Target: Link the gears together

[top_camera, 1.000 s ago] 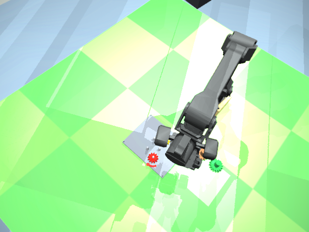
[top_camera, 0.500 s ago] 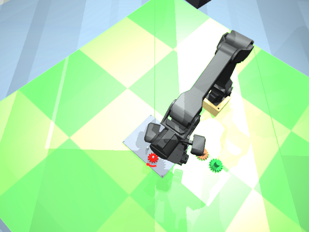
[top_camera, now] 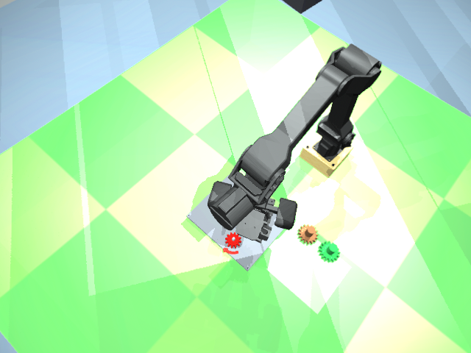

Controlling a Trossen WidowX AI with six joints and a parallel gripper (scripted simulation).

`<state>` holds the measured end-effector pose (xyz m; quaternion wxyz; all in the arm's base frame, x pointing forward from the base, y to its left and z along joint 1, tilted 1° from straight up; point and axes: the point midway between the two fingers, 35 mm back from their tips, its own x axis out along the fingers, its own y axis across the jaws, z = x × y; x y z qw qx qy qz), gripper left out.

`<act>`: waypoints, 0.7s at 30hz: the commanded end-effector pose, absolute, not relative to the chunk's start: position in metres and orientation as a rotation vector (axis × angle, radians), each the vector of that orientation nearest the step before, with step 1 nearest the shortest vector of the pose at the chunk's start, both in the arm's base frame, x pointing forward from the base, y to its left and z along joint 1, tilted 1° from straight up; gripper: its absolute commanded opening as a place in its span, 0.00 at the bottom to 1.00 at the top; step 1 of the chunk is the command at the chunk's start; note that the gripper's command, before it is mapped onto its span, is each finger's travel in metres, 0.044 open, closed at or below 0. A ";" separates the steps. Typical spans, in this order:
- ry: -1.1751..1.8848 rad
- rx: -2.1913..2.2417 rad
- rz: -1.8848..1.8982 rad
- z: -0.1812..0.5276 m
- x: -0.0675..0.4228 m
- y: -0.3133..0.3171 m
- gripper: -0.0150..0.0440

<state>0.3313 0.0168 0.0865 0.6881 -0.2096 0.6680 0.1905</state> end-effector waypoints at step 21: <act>1.499 -0.476 0.425 0.082 0.329 0.006 0.25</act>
